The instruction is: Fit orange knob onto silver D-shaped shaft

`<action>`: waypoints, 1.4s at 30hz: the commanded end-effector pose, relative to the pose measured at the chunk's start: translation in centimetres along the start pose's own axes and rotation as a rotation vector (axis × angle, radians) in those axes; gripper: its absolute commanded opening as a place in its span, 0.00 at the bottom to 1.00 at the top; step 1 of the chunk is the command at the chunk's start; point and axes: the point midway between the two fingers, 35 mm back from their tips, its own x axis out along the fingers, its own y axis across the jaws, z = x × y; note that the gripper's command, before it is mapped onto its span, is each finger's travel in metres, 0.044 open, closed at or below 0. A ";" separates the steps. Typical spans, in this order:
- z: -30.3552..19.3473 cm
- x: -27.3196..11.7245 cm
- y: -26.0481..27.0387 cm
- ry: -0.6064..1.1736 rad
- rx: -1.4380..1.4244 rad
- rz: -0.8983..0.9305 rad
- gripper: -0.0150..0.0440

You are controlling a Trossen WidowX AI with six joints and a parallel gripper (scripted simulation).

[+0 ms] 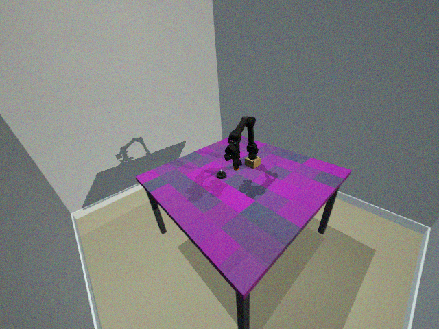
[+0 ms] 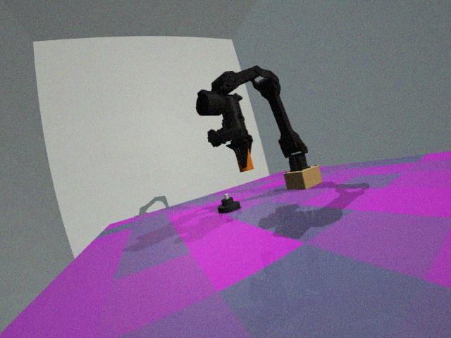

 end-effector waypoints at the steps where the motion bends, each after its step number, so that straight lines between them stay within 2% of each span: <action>1: 1.1 0.4 -0.7 -0.001 -0.001 -0.004 0.25; 42: 10.3 3.8 -9.5 -0.008 -0.001 -0.013 0.25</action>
